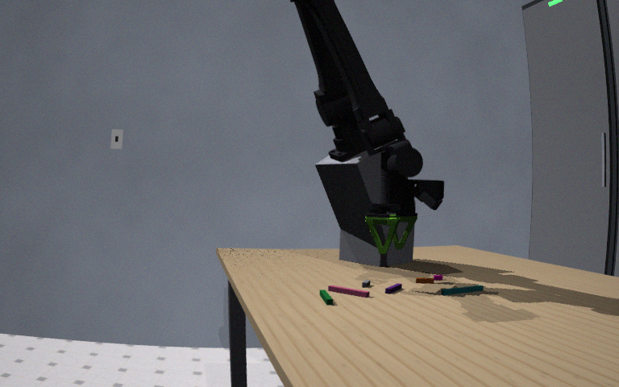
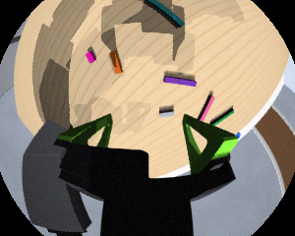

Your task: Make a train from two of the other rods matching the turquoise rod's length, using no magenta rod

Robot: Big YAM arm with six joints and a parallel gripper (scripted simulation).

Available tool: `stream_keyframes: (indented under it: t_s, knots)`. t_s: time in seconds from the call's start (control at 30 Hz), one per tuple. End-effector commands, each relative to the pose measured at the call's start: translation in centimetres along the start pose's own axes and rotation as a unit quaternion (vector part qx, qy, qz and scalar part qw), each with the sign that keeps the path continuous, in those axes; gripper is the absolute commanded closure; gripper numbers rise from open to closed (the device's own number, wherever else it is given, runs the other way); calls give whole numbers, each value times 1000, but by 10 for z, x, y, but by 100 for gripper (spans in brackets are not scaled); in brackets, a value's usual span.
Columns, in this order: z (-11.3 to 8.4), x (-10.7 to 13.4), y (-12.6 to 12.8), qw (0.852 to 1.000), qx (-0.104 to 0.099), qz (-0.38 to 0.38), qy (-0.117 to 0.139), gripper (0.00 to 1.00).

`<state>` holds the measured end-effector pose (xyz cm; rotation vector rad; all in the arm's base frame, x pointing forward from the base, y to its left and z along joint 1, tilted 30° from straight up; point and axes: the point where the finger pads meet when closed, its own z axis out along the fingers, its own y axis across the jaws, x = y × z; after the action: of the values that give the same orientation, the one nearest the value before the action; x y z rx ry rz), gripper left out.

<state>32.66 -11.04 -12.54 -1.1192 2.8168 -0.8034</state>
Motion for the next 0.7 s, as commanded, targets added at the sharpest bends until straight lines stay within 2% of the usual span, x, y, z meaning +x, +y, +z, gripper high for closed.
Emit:
stream_keyframes:
  t_s: [0.0,0.2,0.23,0.43,0.6,0.63,0.67]
  knots:
    - [-8,-6,-4,1000,8,-6,-10,0]
    - [-7,-8,-2,1000,7,-7,-10,0]
    - [-2,-8,6,1000,-1,-6,-3,0]
    - [-1,-32,31,1000,-1,-8,-1,0]
    - [0,-29,31,1000,-2,-4,1,0]
    - [-4,-28,18,1000,8,14,-6,0]
    - [-4,-29,17,1000,8,15,-7,0]
